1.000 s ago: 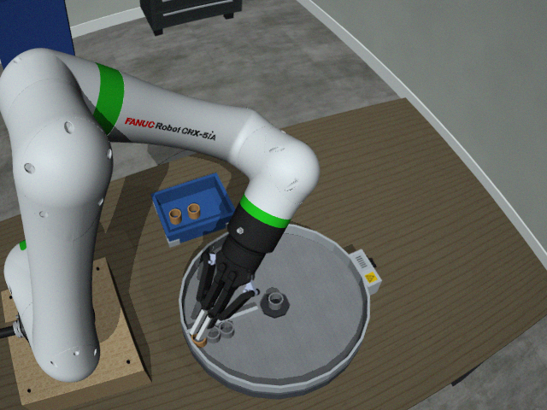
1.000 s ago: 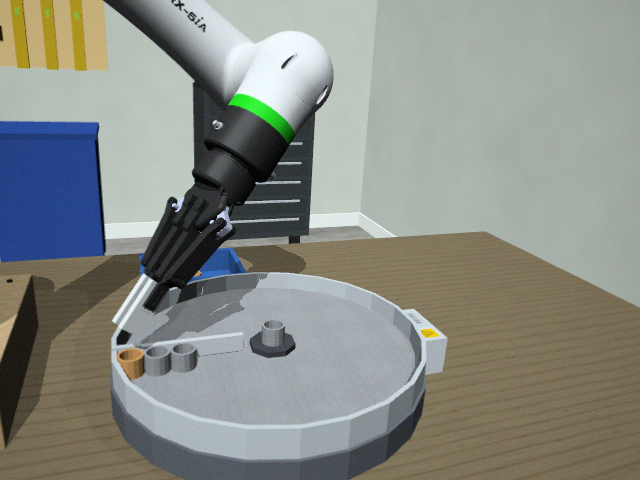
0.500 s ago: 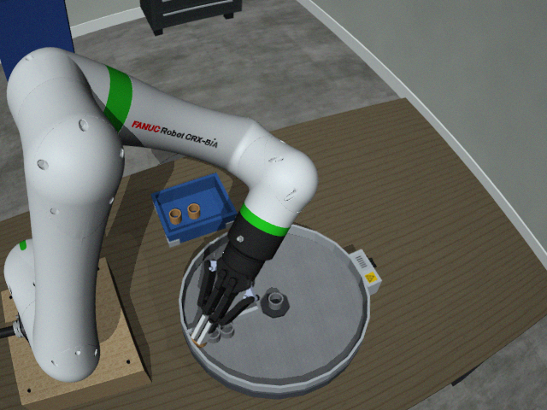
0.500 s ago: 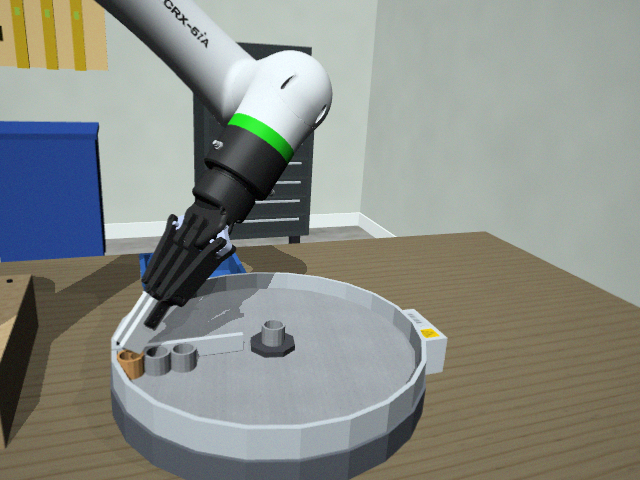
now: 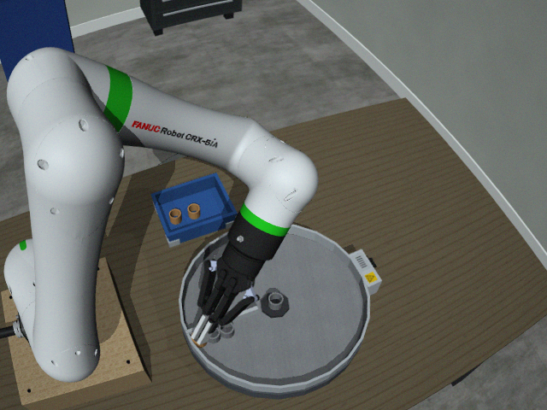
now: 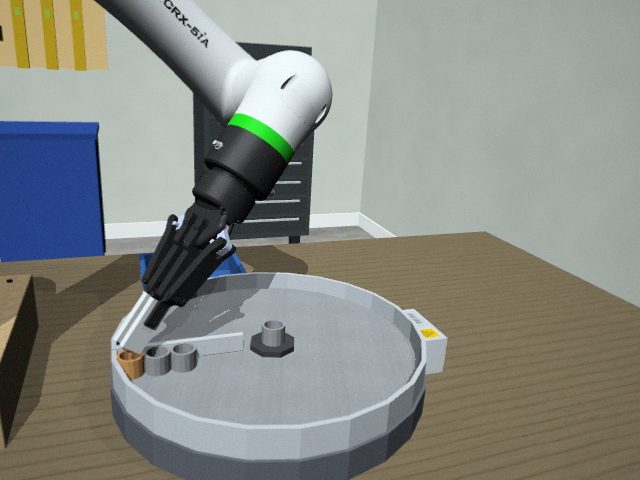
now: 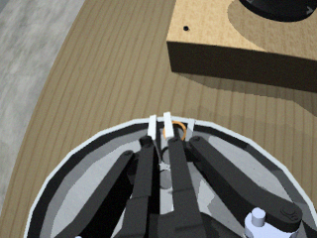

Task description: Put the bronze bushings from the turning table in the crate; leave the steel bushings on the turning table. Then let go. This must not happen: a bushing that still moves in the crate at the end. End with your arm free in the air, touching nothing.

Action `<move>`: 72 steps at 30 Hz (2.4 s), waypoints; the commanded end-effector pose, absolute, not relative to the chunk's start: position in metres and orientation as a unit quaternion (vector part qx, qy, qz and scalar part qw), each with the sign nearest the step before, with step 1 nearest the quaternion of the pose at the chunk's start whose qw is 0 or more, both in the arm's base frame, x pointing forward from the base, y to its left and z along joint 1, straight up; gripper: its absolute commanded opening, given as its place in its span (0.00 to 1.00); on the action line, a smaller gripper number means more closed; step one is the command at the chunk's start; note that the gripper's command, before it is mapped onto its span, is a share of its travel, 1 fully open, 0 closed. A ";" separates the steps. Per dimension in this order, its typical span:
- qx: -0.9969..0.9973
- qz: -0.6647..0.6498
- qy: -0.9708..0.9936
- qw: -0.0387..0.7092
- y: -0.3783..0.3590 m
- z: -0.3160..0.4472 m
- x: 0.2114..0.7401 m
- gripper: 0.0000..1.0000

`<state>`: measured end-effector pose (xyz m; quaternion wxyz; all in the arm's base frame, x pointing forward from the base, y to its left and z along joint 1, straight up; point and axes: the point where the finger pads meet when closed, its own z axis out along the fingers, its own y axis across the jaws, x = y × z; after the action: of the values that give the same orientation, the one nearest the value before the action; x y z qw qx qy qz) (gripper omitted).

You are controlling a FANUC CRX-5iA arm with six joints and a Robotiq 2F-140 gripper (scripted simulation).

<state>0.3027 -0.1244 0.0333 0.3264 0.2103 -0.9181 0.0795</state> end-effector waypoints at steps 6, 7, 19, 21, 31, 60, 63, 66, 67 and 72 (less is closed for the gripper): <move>0.210 0.080 -0.918 0.326 -0.124 0.033 0.303 0.06; 0.210 0.080 -0.918 0.326 -0.124 0.033 0.303 0.06; 0.210 0.080 -0.918 0.326 -0.124 0.033 0.303 0.06; 0.210 0.080 -0.918 0.326 -0.124 0.032 0.303 0.06; 0.210 0.080 -0.918 0.326 -0.124 0.025 0.303 0.06; 0.210 0.080 -0.918 0.326 -0.124 0.025 0.303 0.06; 0.210 0.080 -0.918 0.326 -0.124 0.025 0.303 0.06; 0.210 0.080 -0.918 0.326 -0.124 0.022 0.303 0.06; 0.210 0.080 -0.918 0.326 -0.124 0.022 0.303 0.06; 0.210 0.080 -0.918 0.326 -0.124 0.015 0.303 0.06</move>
<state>0.3028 -0.1243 0.0171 0.3264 0.2103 -0.9181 0.0795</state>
